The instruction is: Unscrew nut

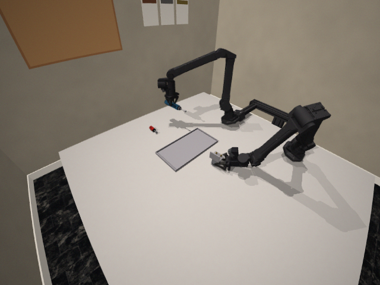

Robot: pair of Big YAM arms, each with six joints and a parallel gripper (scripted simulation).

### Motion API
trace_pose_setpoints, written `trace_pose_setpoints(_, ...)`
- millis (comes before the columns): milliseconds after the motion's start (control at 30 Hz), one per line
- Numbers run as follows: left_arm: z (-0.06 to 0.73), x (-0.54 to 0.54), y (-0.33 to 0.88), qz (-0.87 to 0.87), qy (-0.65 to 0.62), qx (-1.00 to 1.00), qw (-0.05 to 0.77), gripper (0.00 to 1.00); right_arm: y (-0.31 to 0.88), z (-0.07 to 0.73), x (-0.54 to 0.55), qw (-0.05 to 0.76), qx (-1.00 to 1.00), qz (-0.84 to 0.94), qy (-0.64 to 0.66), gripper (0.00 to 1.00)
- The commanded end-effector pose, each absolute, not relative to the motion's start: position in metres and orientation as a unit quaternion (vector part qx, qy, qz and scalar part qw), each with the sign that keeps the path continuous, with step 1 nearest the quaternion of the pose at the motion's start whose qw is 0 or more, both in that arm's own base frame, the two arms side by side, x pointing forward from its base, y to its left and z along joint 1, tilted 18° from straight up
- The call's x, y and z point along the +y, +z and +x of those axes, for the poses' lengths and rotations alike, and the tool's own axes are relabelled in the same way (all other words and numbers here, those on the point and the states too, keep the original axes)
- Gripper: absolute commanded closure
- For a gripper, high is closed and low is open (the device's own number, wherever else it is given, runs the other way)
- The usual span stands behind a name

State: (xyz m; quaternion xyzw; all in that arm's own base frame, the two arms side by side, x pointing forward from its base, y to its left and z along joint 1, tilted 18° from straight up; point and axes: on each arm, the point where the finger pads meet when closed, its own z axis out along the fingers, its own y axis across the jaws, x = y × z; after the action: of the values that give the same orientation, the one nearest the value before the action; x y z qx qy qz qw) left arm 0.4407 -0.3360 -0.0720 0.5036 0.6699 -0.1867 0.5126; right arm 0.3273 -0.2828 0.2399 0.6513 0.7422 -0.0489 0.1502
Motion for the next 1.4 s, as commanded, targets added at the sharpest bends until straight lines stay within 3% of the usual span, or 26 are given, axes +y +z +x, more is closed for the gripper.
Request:
trace_pose_setpoints(0, 0.446, -0.34, -0.066, 0.503, -0.186, 0.664, 0.521, 0.41, 0.29, 0.348, -0.287, 0.212, 0.743, 0.633, -0.047, 0.58)
trace_pose_setpoints(100, 0.446, -0.34, -0.066, 0.503, -0.186, 0.664, 0.521, 0.41, 0.256, 0.347, -0.271, 0.192, 0.762, 0.617, -0.048, 0.58)
trace_pose_setpoints(433, 0.446, -0.34, -0.066, 0.503, -0.186, 0.664, 0.521, 0.41, 0.268, 0.382, -0.26, 0.243, 0.786, 0.567, -0.047, 0.58)
trace_pose_setpoints(600, 0.446, -0.34, -0.066, 0.503, -0.186, 0.664, 0.521, 0.41, 0.239, 0.376, -0.245, 0.223, 0.8, 0.555, -0.048, 0.58)
trace_pose_setpoints(1000, 0.446, -0.34, -0.066, 0.503, -0.186, 0.664, 0.521, 0.41, 0.257, 0.418, -0.223, 0.286, 0.823, 0.489, -0.045, 0.58)
trace_pose_setpoints(1367, 0.446, -0.34, -0.066, 0.503, -0.186, 0.664, 0.521, 0.41, 0.226, 0.426, -0.191, 0.29, 0.849, 0.439, -0.046, 0.58)
